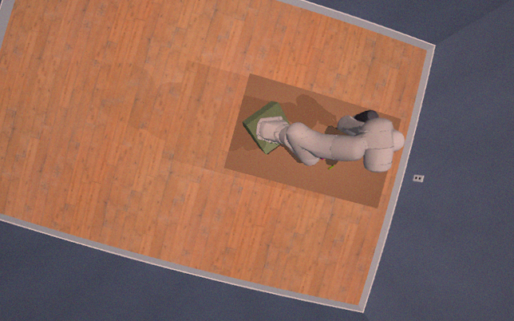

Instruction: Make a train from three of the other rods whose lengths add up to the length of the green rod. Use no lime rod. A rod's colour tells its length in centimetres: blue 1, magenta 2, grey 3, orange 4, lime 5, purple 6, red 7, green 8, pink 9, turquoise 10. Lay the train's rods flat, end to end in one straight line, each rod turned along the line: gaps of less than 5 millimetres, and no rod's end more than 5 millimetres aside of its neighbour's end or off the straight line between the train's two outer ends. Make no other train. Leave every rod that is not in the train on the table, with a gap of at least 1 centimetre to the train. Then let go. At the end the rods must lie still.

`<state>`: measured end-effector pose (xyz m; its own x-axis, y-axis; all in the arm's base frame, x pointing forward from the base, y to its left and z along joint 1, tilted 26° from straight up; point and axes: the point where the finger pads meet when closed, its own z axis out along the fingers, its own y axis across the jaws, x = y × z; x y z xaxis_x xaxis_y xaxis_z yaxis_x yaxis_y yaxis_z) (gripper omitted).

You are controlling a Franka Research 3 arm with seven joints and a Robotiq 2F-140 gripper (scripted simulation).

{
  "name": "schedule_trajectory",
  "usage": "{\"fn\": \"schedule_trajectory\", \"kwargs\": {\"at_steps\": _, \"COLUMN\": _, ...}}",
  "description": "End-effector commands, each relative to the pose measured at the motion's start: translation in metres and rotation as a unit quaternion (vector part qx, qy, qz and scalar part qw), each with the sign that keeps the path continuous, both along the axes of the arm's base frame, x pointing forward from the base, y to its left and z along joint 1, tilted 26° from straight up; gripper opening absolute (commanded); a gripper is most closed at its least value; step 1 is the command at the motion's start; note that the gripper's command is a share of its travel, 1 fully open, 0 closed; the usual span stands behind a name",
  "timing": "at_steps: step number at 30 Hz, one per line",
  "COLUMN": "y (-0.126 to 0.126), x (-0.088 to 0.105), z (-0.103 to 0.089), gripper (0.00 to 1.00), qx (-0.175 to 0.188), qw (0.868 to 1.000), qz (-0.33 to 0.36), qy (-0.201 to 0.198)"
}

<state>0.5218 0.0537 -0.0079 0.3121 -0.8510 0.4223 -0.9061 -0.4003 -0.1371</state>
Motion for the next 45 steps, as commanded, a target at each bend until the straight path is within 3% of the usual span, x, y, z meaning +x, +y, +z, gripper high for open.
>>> {"fn": "schedule_trajectory", "kwargs": {"at_steps": 1, "y": 0.004, "x": -0.004, "z": 0.008, "gripper": 0.03, "qx": -0.002, "qw": 1.000, "qz": 0.001, "qy": 0.001}}
{"fn": "schedule_trajectory", "kwargs": {"at_steps": 10, "y": 0.026, "x": -0.022, "z": 0.065, "gripper": 0.03, "qx": -0.002, "qw": 1.000, "qz": 0.001, "qy": 0.001}}
{"fn": "schedule_trajectory", "kwargs": {"at_steps": 14, "y": 0.032, "x": -0.027, "z": 0.081, "gripper": 0.03, "qx": -0.002, "qw": 1.000, "qz": 0.001, "qy": 0.001}}
{"fn": "schedule_trajectory", "kwargs": {"at_steps": 28, "y": 0.033, "x": -0.027, "z": 0.085, "gripper": 0.03, "qx": -0.001, "qw": 1.000, "qz": 0.001, "qy": 0.001}}
{"fn": "schedule_trajectory", "kwargs": {"at_steps": 31, "y": 0.026, "x": -0.009, "z": 0.094, "gripper": 0.03, "qx": 0.004, "qw": 1.000, "qz": -0.017, "qy": -0.006}}
{"fn": "schedule_trajectory", "kwargs": {"at_steps": 33, "y": 0.026, "x": -0.009, "z": 0.094, "gripper": 0.03, "qx": 0.004, "qw": 1.000, "qz": -0.017, "qy": -0.006}}
{"fn": "schedule_trajectory", "kwargs": {"at_steps": 37, "y": 0.014, "x": 0.019, "z": 0.107, "gripper": 0.03, "qx": 0.013, "qw": 0.999, "qz": -0.044, "qy": -0.016}}
{"fn": "schedule_trajectory", "kwargs": {"at_steps": 45, "y": 0.014, "x": 0.019, "z": 0.108, "gripper": 0.03, "qx": 0.013, "qw": 0.999, "qz": -0.044, "qy": -0.016}}
